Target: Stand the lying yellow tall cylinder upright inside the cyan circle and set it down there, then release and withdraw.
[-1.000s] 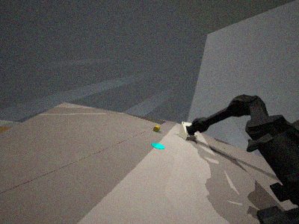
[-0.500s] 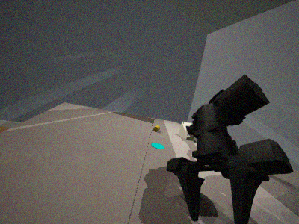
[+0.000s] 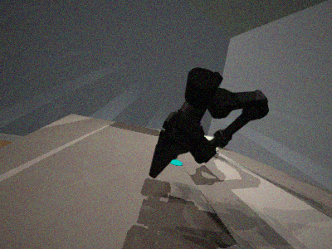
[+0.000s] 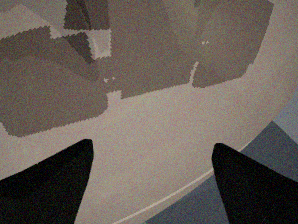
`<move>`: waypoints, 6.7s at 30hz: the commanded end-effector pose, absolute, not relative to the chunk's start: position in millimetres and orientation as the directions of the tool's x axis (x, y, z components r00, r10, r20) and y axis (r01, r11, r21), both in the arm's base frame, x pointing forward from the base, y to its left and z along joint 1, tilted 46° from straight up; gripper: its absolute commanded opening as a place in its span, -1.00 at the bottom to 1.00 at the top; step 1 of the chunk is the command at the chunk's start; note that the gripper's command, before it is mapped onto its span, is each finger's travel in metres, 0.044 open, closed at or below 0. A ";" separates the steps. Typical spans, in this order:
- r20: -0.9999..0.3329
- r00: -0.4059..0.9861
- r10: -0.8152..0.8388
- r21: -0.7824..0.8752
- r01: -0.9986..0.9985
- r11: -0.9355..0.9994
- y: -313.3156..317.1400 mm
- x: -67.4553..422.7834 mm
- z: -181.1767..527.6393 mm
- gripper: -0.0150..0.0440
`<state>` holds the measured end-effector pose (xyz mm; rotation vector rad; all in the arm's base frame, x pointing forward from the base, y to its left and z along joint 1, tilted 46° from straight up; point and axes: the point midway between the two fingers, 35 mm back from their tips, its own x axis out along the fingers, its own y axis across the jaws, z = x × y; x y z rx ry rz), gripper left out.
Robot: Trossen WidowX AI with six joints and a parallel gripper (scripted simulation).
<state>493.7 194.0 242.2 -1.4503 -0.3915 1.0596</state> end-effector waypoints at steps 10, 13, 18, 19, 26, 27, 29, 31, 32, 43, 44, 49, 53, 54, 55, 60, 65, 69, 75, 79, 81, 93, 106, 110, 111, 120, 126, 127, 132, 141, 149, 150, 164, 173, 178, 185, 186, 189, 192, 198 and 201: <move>-0.644 0.507 0.573 -0.674 -0.730 -0.112 54.6 487.6 135.1 0.56; -0.694 0.478 0.538 -0.599 -0.798 -0.064 24.7 476.2 114.2 0.56; -0.763 0.415 0.495 -0.462 -0.886 0.030 -20.8 450.3 83.0 0.56; -0.775 0.400 0.490 -0.433 -0.900 0.050 -29.1 444.2 77.3 0.56; -0.832 0.287 0.475 -0.218 -0.956 0.195 -79.5 394.9 43.4 0.56; -0.836 0.270 0.477 -0.187 -0.958 0.216 -85.5 387.1 39.4 0.56; -0.843 0.237 0.484 -0.122 -0.959 0.256 -96.5 371.1 32.1 0.56; -0.845 0.203 0.494 -0.058 -0.954 0.294 -106.3 354.7 25.7 0.56; -0.845 0.187 0.501 -0.025 -0.950 0.313 -110.7 346.4 22.8 0.56; -0.780 0.042 0.624 0.324 -0.826 0.461 -139.7 254.5 6.4 0.56; -0.768 0.033 0.639 0.355 -0.809 0.468 -140.8 246.5 6.3 0.56; -0.718 0.007 0.696 0.462 -0.744 0.484 -142.8 218.1 7.6 0.56; -0.713 0.006 0.701 0.471 -0.737 0.484 -142.8 215.6 7.8 0.56; -0.713 0.006 0.701 0.471 -0.737 0.485 -141.4 216.0 6.0 0.56; -0.713 0.006 0.701 0.470 -0.737 0.485 -137.2 217.2 0.5 0.56; -0.713 0.008 0.701 0.469 -0.738 0.486 -90.0 220.8 -49.5 0.56; -0.710 0.007 0.704 0.471 -0.738 0.483 -64.4 216.6 -70.2 0.56; -0.710 0.007 0.704 0.471 -0.738 0.483 -64.4 216.6 -70.2 0.38; -0.710 0.007 0.704 0.471 -0.738 0.483 -64.4 216.6 -70.2 -0.14; -0.710 0.007 0.704 0.471 -0.738 0.483 -64.8 216.7 -70.0 -0.14; -0.711 0.007 0.704 0.471 -0.738 0.483 -67.8 217.4 -67.7 -0.14; -0.714 0.008 0.700 0.469 -0.738 0.486 -95.4 221.1 -44.6 -0.14; -0.714 0.007 0.700 0.469 -0.737 0.486 -123.8 219.9 -15.6 -0.14; -0.714 0.006 0.700 0.470 -0.737 0.486 -132.0 218.4 -5.9 -0.14; -0.714 0.006 0.700 0.470 -0.737 0.485 -134.0 218.0 -3.4 -0.14; -0.717 0.005 0.697 0.478 -0.725 0.496 -141.9 218.8 10.4 -0.14; -0.732 0.001 0.681 0.502 -0.675 0.541 -137.6 231.5 20.8 -0.14; -0.735 0.001 0.678 0.506 -0.666 0.549 -136.7 233.5 22.6 -0.14; -0.743 0.002 0.669 0.526 -0.618 0.585 -132.0 243.7 31.5 -0.14; -0.751 0.008 0.661 0.560 -0.522 0.643 -121.8 260.9 47.8 -0.14; -0.753 0.015 0.658 0.590 -0.428 0.685 -110.9 275.1 62.7 -0.14; -0.753 0.016 0.658 0.593 -0.417 0.689 -109.5 276.8 64.6 -0.14; -0.752 0.027 0.658 0.634 -0.244 0.734 -86.5 298.3 92.2 -0.14; -0.748 0.034 0.662 0.654 -0.129 0.745 -69.6 309.8 110.7 -0.14; -0.745 0.037 0.666 0.663 -0.065 0.746 -59.5 315.3 121.3 -0.14; -0.740 0.041 0.671 0.673 0.025 0.740 -44.7 321.9 136.3 -0.14; -0.739 0.041 0.672 0.674 0.037 0.738 -42.6 322.7 138.5 -0.14; -0.736 0.042 0.675 0.676 0.076 0.733 -36.0 325.0 145.1 -0.14; -0.733 0.043 0.679 0.679 0.114 0.726 -29.3 327.0 151.7 -0.14; -0.726 0.044 0.686 0.680 0.189 0.708 -15.6 330.2 165.0 -0.14; -0.722 0.045 0.690 0.680 0.226 0.697 -8.6 331.3 171.7 -0.14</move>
